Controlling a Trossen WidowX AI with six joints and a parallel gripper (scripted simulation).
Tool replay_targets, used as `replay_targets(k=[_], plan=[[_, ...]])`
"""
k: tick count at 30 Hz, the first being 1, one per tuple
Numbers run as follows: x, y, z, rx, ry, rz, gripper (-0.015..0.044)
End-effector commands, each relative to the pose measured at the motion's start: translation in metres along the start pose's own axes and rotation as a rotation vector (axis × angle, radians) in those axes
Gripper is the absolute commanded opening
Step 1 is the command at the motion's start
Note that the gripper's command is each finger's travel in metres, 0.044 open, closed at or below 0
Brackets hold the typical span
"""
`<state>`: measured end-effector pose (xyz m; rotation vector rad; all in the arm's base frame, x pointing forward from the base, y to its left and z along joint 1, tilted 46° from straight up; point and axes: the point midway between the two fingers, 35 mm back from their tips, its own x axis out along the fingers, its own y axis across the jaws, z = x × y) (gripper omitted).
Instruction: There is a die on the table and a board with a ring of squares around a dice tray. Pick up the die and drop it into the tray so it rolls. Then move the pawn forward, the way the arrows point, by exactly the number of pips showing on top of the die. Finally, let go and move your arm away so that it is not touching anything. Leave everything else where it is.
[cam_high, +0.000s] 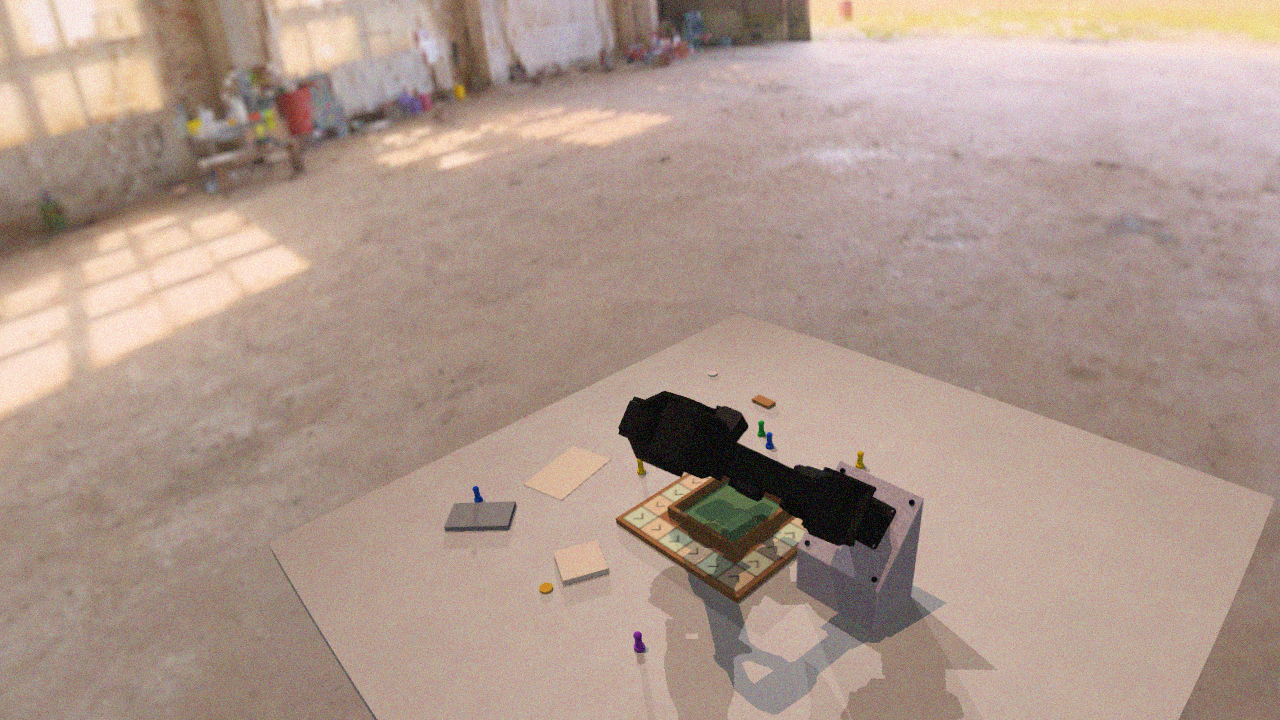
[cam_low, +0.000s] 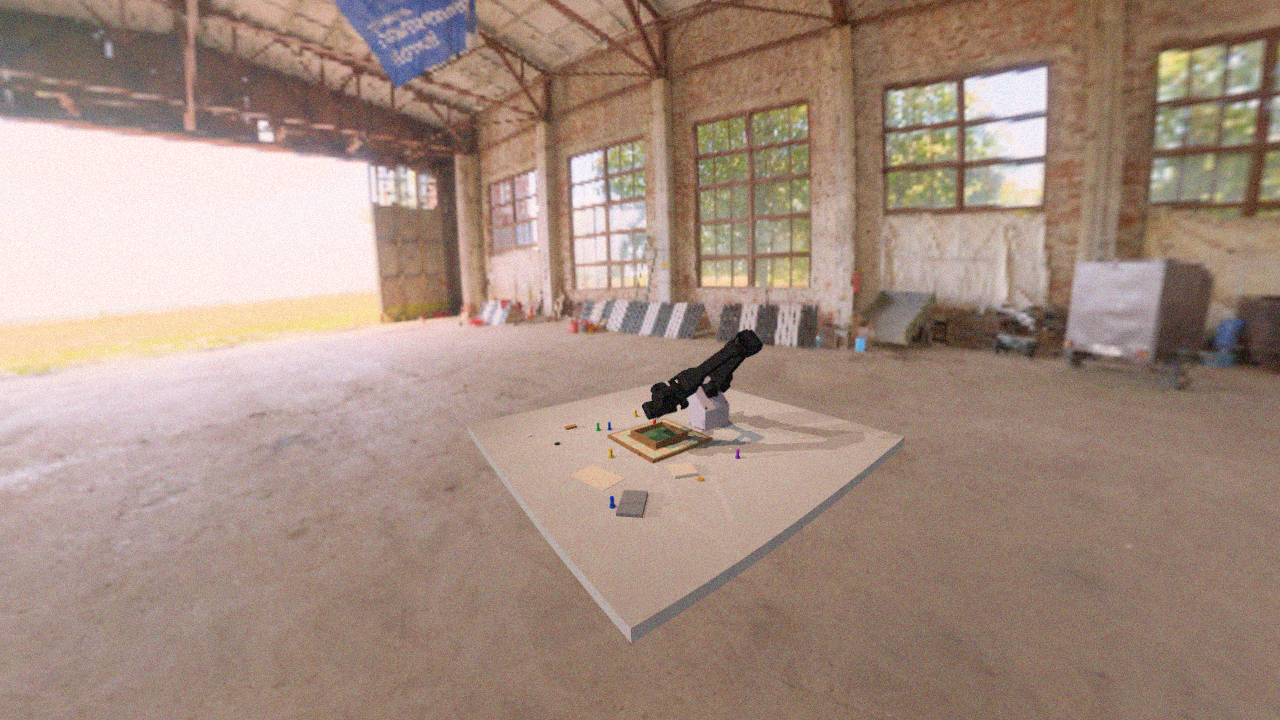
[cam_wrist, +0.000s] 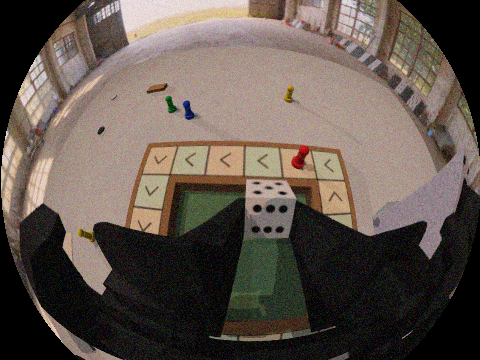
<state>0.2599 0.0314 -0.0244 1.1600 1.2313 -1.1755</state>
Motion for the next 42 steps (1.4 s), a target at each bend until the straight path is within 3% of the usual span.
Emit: replay_targets(k=[1,6,27,36,42], plan=[[-0.012,0.004,0.004,0.012,-0.034,0.02,0.0],[-0.053,0.013,0.012,0.012,-0.035,0.021,0.0],[-0.051,0.011,0.011,0.017,-0.03,0.021,0.0],[-0.052,0.011,0.012,0.017,-0.03,0.021,0.0236],[-0.078,0.011,0.04,0.012,-0.036,0.02,0.0394]])
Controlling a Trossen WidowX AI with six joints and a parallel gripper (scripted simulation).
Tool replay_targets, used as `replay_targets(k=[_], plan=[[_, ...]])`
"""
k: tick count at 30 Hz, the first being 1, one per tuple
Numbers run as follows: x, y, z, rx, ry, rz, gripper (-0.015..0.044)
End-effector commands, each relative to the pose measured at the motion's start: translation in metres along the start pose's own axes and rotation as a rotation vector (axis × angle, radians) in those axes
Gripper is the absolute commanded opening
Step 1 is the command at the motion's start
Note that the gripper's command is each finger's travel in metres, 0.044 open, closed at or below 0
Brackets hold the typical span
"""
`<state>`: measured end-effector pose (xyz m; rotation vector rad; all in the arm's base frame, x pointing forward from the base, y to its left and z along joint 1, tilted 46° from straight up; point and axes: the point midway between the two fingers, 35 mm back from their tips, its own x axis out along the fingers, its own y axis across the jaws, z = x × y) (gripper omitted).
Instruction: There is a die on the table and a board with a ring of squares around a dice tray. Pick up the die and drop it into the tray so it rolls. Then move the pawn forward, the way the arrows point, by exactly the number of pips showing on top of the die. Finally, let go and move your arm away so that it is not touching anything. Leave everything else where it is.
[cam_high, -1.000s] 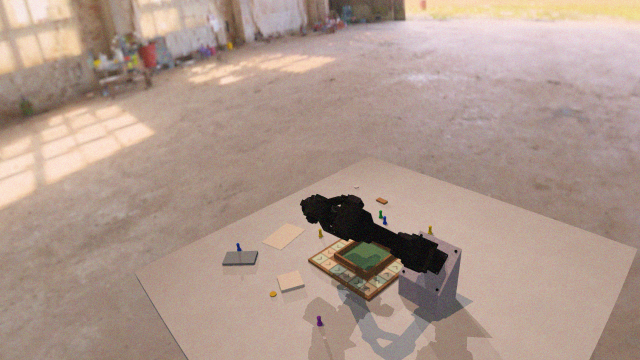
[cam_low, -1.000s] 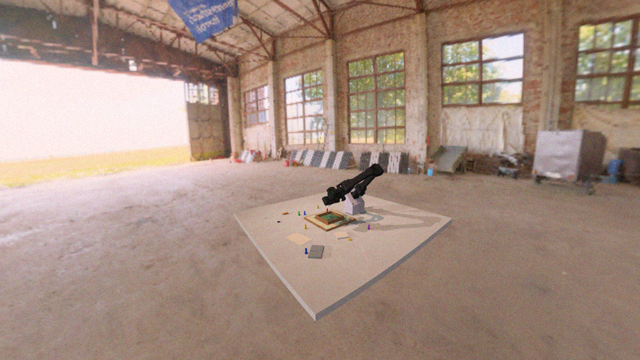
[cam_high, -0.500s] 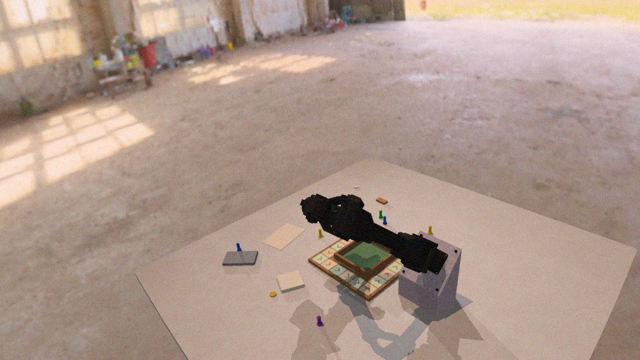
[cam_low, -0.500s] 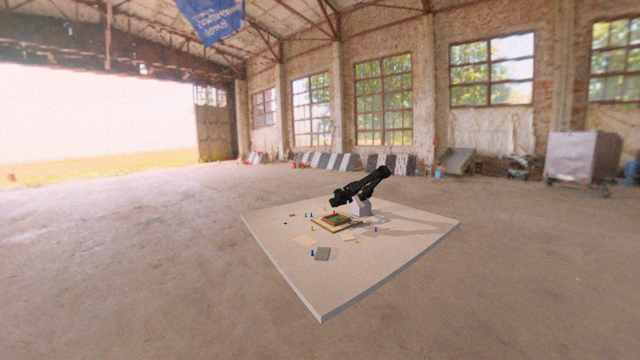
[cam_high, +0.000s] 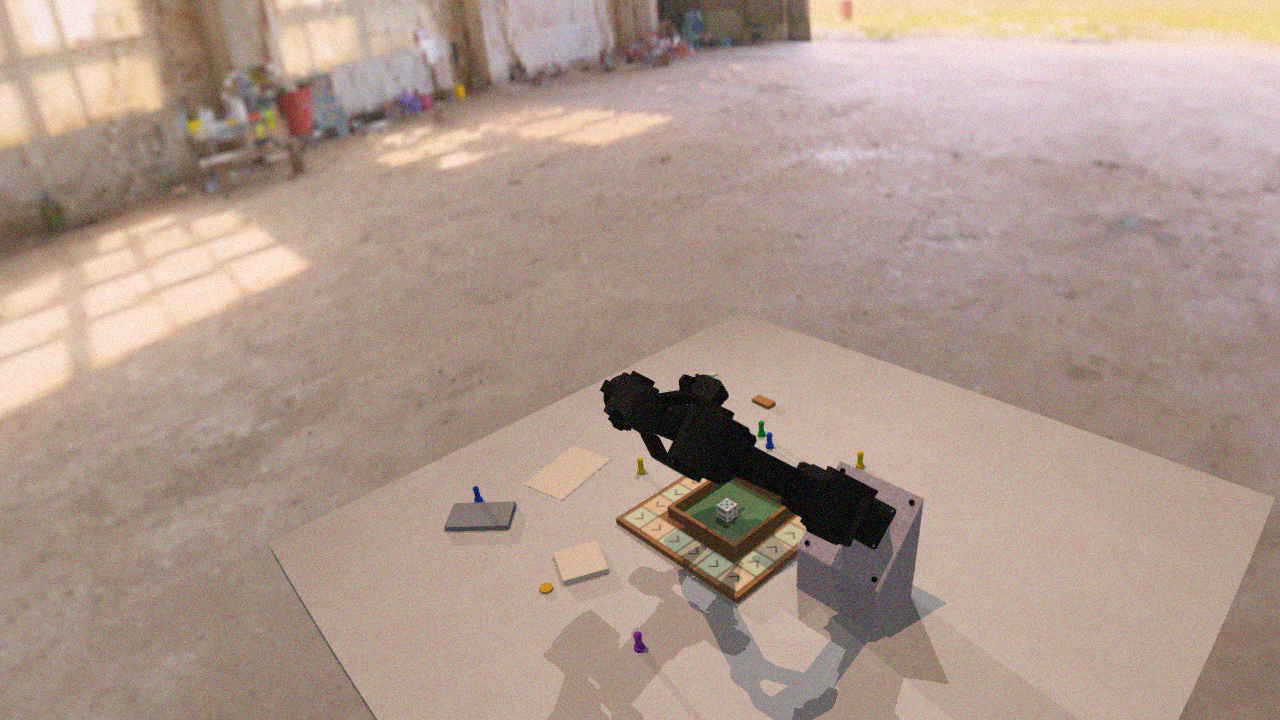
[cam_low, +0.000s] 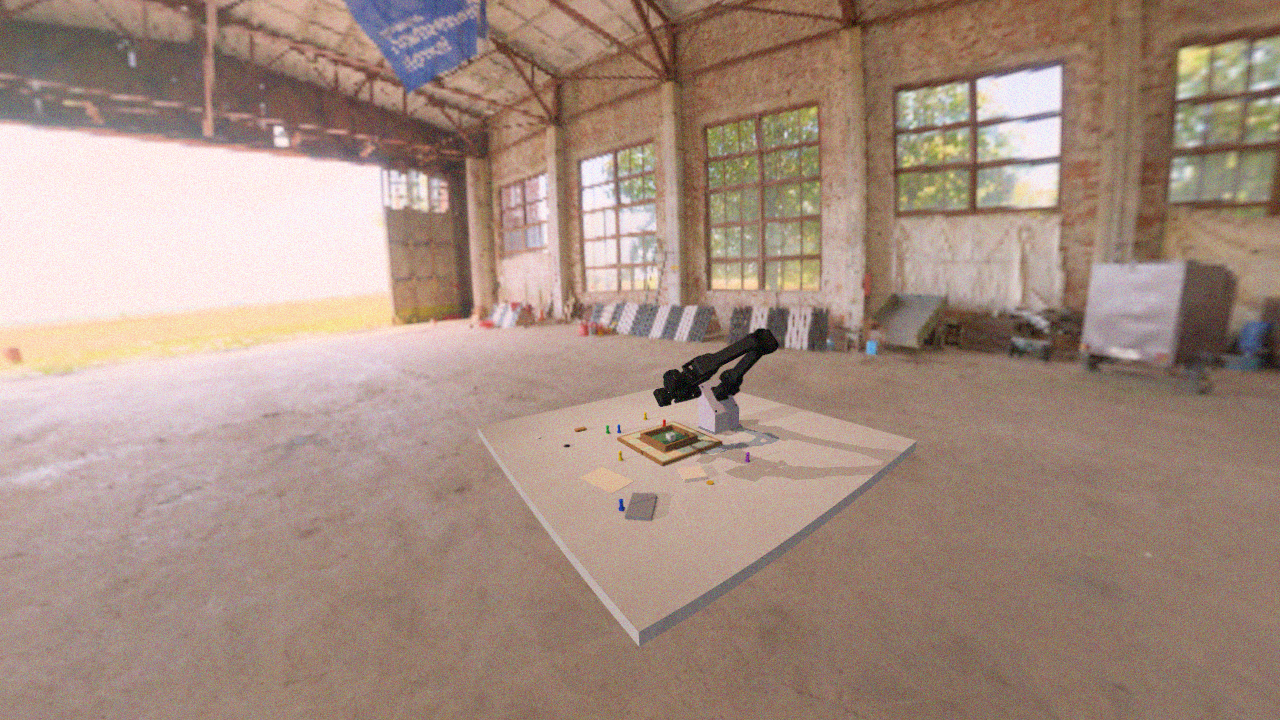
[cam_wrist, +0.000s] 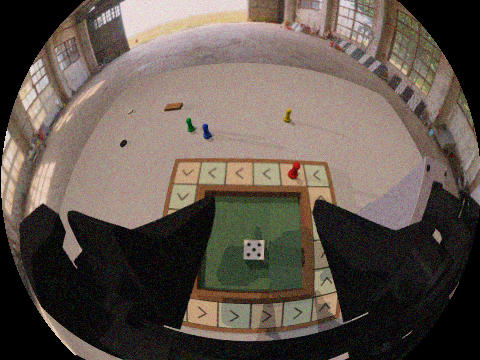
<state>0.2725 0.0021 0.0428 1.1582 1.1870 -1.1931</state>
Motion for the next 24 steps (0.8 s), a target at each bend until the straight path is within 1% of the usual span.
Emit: replay_targets(k=[1,2,4,6,8,10,11,12,18,19,20,22,24], plan=[[-0.011,0.0,0.01,-0.007,-0.004,0.005,0.042],[-0.011,0.0,0.01,-0.007,-0.004,0.005,0.044],[-0.003,-0.001,0.007,-0.019,0.063,-0.021,0.044],[0.015,-0.004,0.0,-0.043,0.255,-0.072,0.044],[0.029,-0.005,-0.007,-0.049,0.473,-0.085,0.044],[0.037,-0.003,-0.012,-0.034,0.691,-0.052,0.044],[0.04,-0.001,-0.013,-0.022,0.778,-0.025,0.044],[0.041,0.0,-0.012,-0.013,0.829,-0.005,0.044],[0.041,0.0,-0.012,-0.009,0.845,0.002,0.044],[0.041,-0.002,-0.01,-0.013,0.761,-0.033,0.044],[0.041,-0.002,-0.01,-0.013,0.761,-0.033,0.044],[0.046,-0.004,-0.007,-0.056,0.764,-0.015,0.0387],[0.06,-0.01,0.002,-0.177,0.77,0.037,0.0335]])
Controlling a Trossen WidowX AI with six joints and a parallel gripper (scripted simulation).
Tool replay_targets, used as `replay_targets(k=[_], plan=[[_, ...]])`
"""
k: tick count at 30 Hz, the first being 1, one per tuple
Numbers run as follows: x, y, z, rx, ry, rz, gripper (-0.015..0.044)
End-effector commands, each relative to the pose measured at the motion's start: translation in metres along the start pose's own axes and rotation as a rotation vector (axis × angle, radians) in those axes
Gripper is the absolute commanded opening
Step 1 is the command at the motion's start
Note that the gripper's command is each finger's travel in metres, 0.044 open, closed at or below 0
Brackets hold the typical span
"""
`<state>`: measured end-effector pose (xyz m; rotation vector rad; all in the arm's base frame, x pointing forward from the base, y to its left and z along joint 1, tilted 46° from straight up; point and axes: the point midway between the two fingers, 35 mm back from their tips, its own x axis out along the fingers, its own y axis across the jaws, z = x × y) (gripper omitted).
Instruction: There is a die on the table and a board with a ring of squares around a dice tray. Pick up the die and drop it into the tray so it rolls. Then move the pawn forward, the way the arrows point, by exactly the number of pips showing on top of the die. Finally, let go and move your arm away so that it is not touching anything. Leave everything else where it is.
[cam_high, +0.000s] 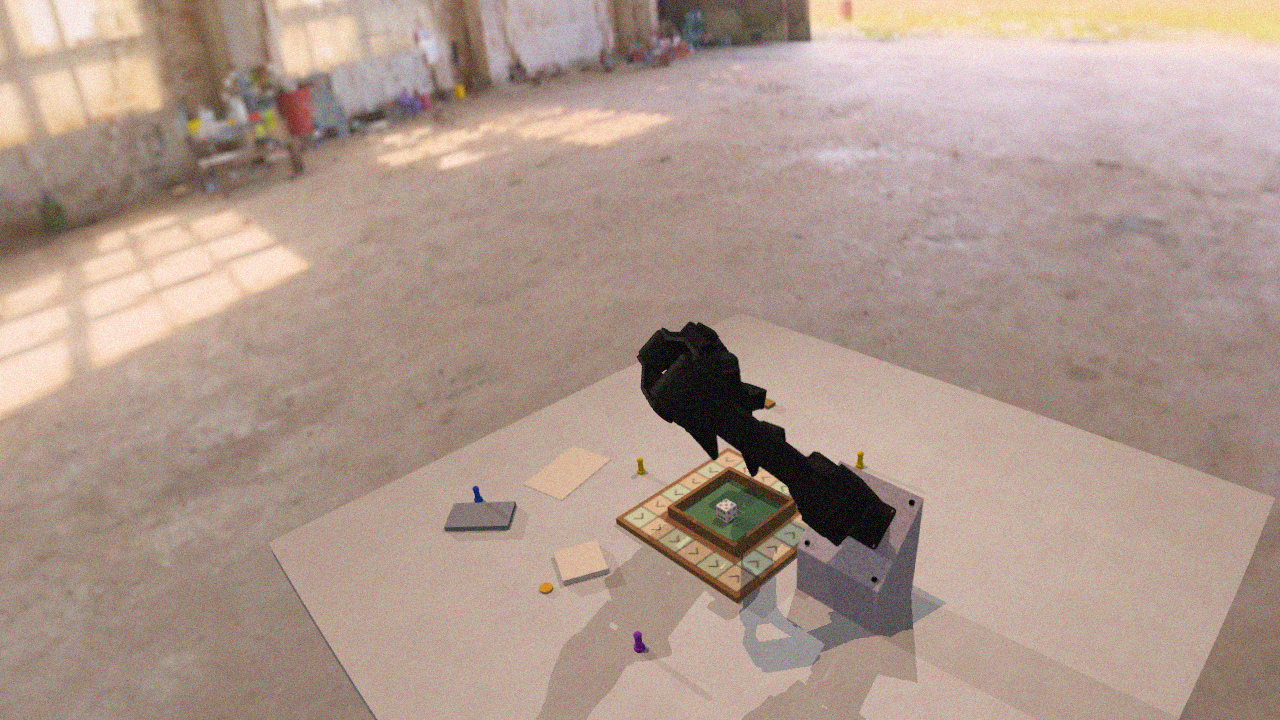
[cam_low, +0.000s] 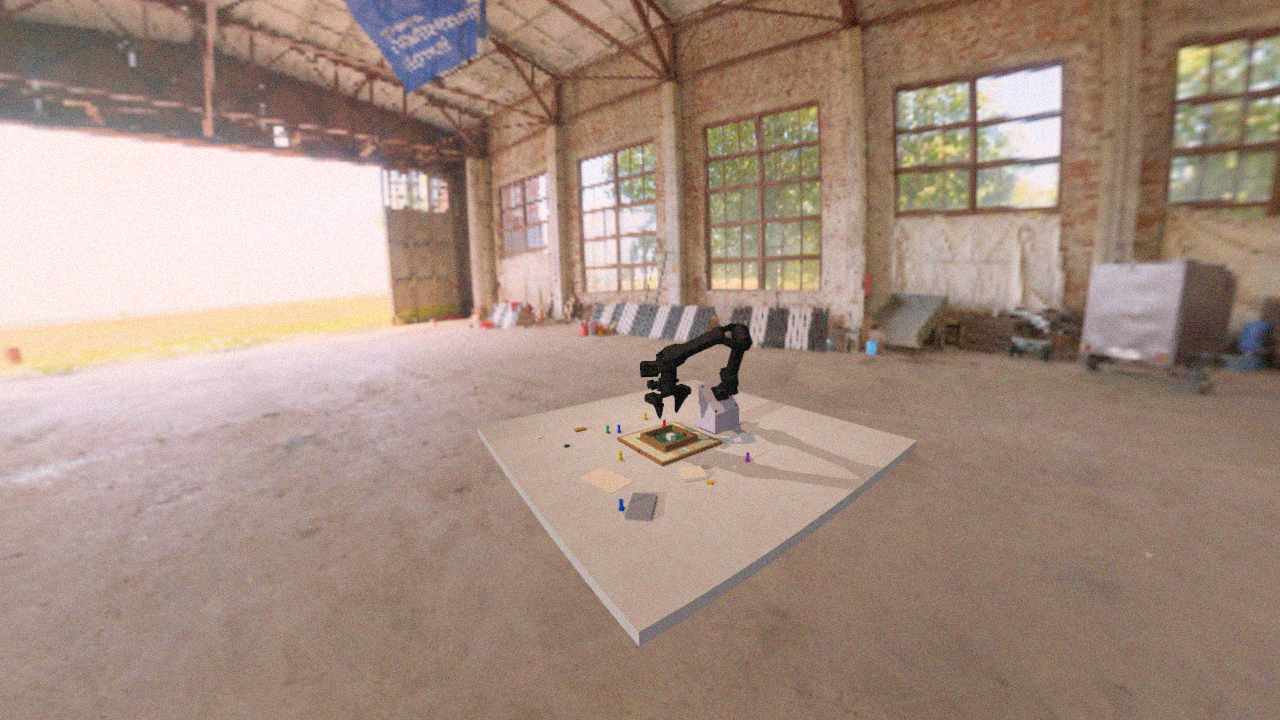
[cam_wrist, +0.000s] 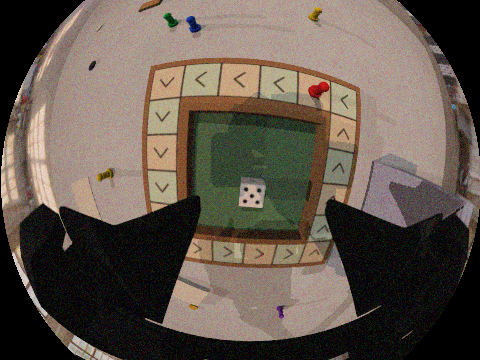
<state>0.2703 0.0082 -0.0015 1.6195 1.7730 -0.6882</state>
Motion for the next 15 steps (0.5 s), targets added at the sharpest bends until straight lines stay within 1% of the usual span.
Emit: replay_targets(k=[1,5,11,15], plan=[[0.007,-0.012,0.026,-0.175,0.005,-0.002,0.0309],[0.017,-0.031,0.057,-0.46,0.021,0.011,0.0204],[0.035,-0.063,0.093,-0.892,0.044,0.049,0.02],[0.039,-0.072,0.1,-0.997,0.048,0.062,0.02]])
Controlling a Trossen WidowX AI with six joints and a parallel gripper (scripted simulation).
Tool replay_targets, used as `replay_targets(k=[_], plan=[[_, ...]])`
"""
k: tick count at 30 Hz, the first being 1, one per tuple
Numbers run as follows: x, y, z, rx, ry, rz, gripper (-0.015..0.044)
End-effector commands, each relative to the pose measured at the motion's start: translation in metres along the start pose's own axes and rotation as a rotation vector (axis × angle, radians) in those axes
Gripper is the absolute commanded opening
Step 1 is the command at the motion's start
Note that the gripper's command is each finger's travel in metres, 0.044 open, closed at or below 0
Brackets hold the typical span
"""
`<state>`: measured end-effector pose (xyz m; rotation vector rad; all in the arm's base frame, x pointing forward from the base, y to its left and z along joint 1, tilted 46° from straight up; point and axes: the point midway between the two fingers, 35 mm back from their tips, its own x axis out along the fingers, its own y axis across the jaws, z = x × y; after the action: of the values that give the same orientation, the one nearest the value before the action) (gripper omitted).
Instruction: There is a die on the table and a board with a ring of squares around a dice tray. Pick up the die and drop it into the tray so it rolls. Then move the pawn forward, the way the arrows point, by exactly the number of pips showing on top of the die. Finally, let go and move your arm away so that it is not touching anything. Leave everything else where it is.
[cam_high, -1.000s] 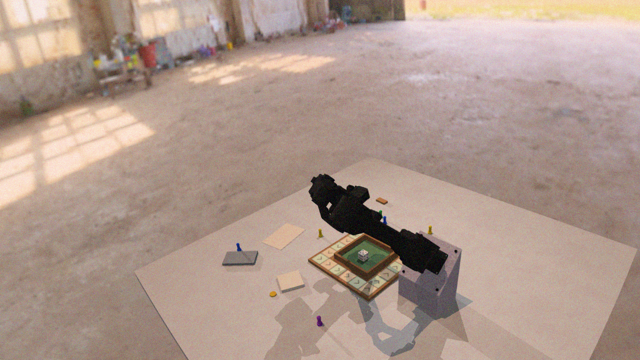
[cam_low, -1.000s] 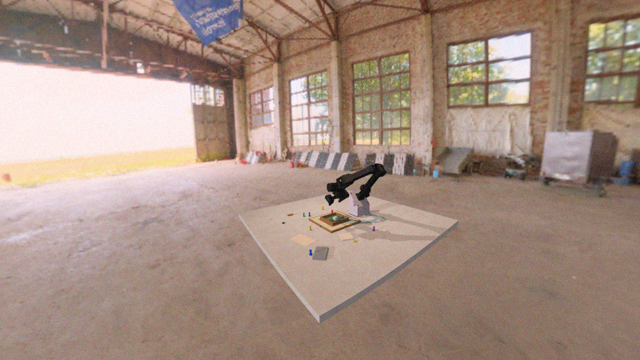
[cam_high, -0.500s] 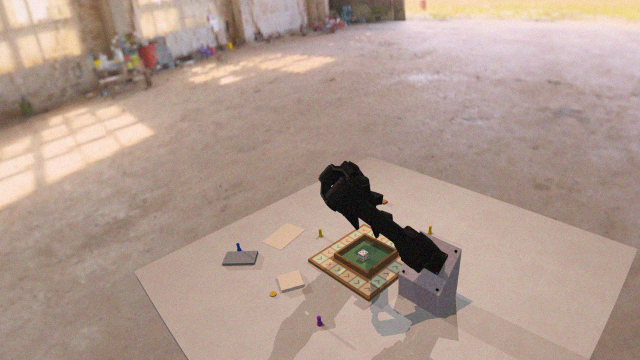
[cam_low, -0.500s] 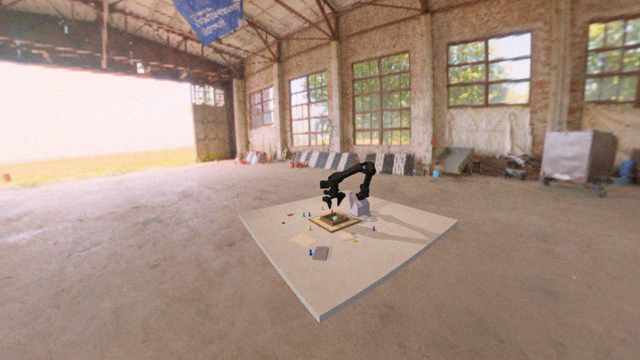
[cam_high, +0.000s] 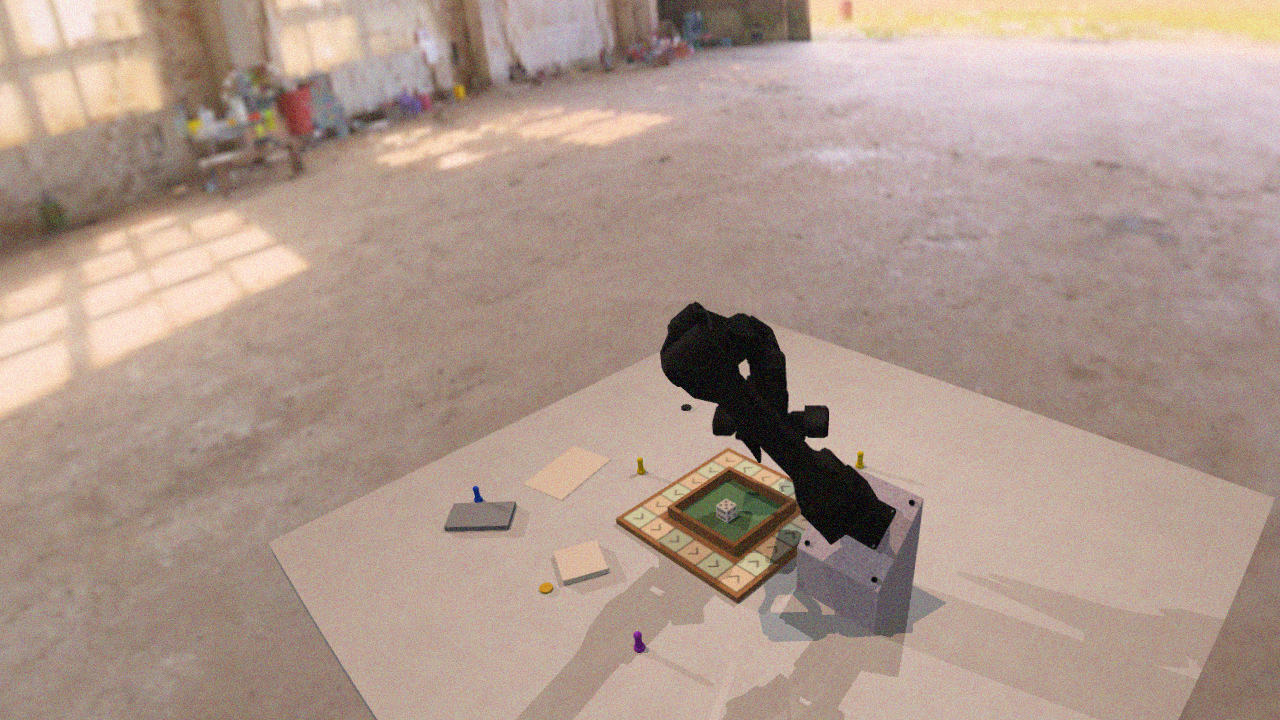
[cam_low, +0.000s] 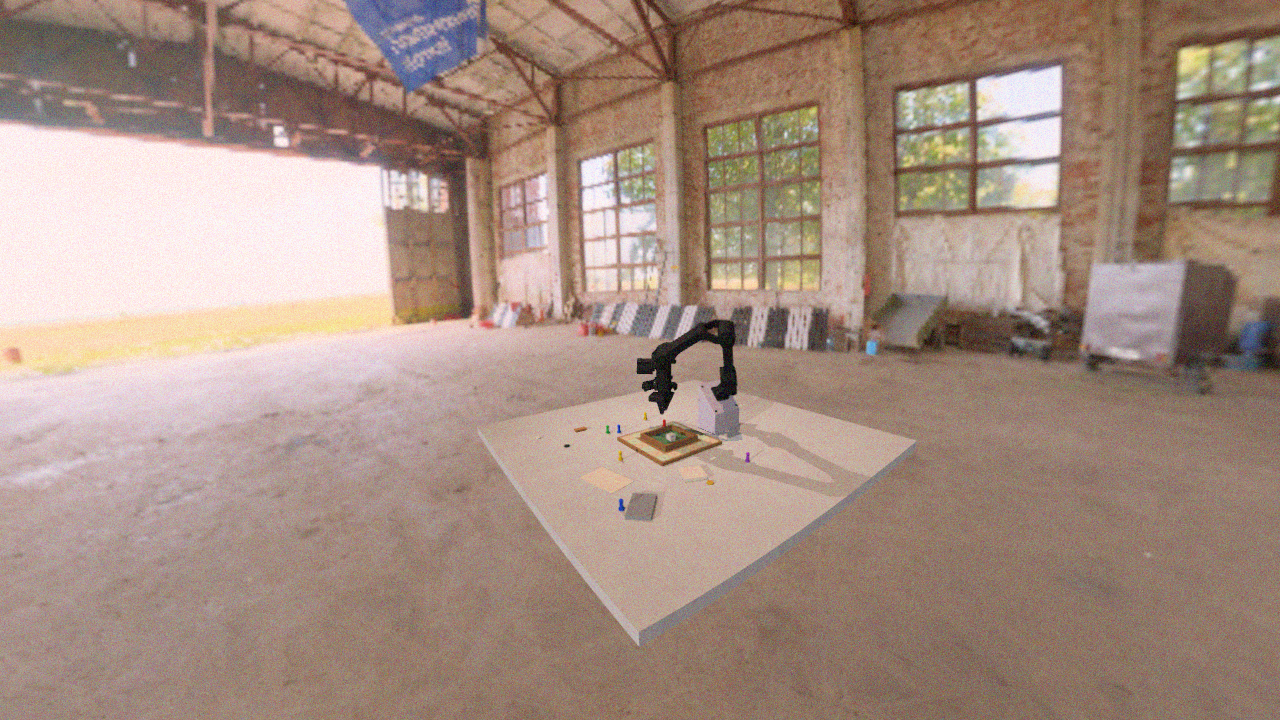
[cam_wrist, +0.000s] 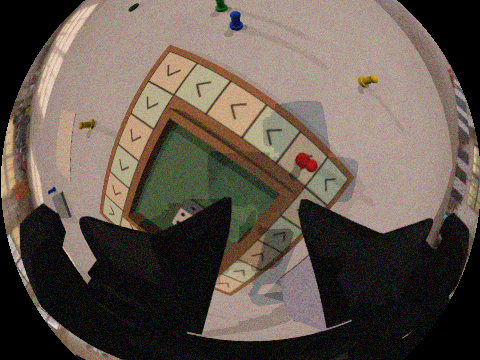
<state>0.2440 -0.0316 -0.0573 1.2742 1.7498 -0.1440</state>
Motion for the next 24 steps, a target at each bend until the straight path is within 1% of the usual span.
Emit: replay_targets(k=[1,17,21,24], plan=[[0.021,-0.053,0.011,-0.451,0.024,0.034,0.02],[0.021,-0.05,0.014,-0.451,0.024,0.035,0.02],[0.035,-0.05,0.014,-0.451,0.024,0.035,0.02],[0.036,-0.05,0.014,-0.451,0.024,0.035,0.02]])
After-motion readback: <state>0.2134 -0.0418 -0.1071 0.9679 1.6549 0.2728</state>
